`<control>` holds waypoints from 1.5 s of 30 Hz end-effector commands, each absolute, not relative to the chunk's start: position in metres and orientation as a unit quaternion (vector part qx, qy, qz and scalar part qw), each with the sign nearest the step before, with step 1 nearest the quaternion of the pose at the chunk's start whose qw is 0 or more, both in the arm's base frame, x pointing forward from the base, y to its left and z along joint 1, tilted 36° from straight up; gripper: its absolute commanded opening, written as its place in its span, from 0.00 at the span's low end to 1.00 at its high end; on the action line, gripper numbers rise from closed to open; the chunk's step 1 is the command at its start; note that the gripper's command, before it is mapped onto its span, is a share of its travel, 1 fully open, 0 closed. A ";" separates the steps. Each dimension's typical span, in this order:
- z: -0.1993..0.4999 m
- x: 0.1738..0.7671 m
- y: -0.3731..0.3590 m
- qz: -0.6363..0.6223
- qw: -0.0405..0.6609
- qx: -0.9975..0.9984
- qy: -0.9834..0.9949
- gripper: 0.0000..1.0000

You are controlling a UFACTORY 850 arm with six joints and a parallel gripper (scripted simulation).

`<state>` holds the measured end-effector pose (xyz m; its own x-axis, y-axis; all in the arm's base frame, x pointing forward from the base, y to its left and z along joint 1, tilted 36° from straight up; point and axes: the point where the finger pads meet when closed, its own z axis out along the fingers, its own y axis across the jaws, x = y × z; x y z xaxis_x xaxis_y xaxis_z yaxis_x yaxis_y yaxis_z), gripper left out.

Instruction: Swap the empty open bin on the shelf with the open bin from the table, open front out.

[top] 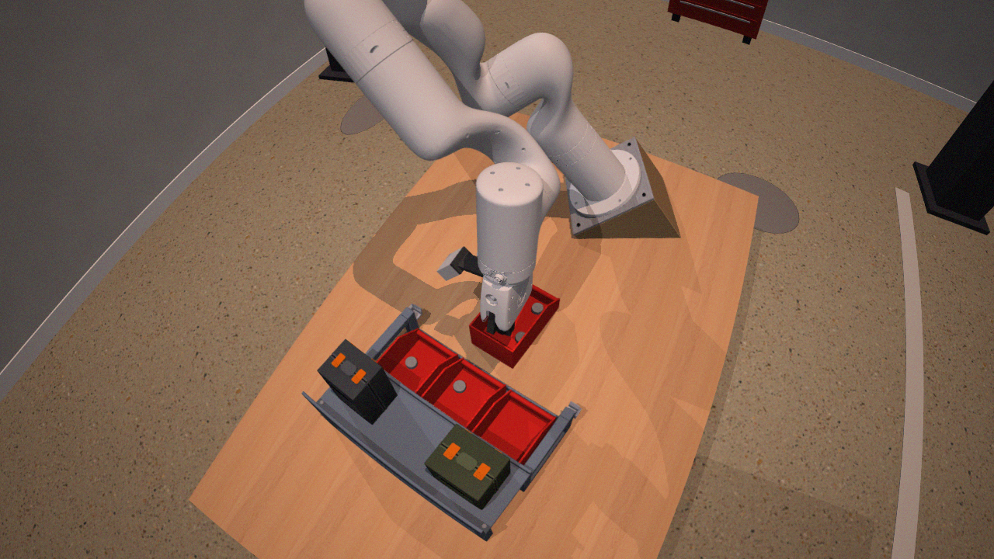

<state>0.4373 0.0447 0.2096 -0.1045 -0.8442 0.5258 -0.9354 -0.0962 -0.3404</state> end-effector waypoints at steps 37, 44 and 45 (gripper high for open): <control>0.167 0.518 0.108 0.163 0.272 0.938 0.137 0.00; 0.164 0.522 0.111 0.122 0.289 0.910 0.271 0.00; 0.164 0.523 0.111 0.115 0.291 0.904 0.291 0.00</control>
